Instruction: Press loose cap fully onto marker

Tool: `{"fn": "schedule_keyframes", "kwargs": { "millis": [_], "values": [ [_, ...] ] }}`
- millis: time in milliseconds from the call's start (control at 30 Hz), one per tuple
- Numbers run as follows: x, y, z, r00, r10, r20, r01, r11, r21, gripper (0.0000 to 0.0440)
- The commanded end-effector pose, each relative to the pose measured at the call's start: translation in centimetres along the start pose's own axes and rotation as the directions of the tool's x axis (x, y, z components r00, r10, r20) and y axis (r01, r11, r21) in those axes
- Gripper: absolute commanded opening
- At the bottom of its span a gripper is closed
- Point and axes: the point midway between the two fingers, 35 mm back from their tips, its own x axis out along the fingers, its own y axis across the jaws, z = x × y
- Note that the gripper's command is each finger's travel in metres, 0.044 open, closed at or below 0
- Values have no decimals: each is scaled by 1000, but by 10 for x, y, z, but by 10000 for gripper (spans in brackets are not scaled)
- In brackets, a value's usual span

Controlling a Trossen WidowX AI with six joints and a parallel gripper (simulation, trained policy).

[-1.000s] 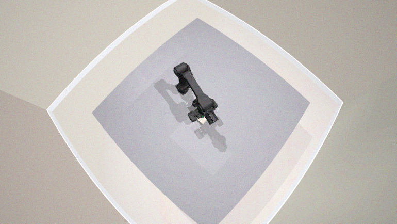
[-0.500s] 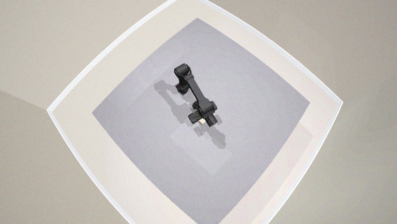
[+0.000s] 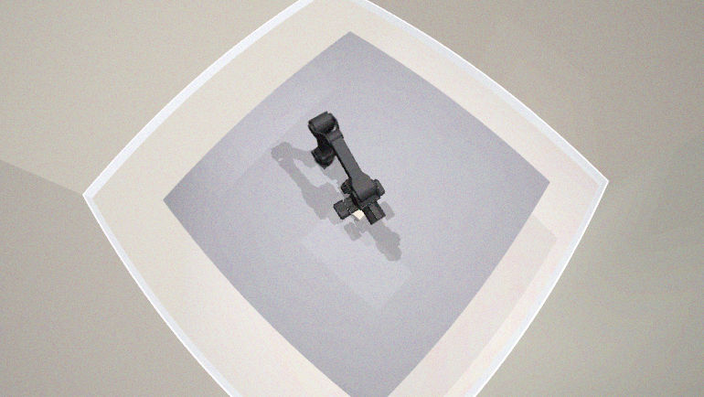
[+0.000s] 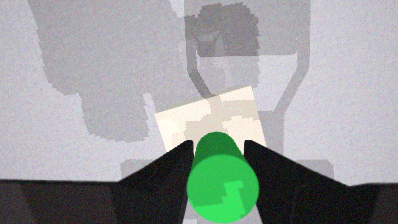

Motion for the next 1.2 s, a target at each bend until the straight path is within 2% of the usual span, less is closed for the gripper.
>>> {"fn": "schedule_keyframes", "kwargs": {
  "millis": [0,167,300,367,600,633,1167],
  "values": [
    [12,-1,13,998,-11,68,11,1000,-3,132],
    [13,-2,14,997,-11,71,12,1000,-3,159],
    [11,-4,23,996,-27,88,27,1000,0,206],
    [10,-4,26,995,-33,90,33,999,2,244],
    [10,-6,33,996,-46,75,46,999,4,425],
    [9,-6,33,997,-47,68,47,999,4,440],
    [-31,-7,26,994,-72,-82,72,997,4,440]
  ]
}}
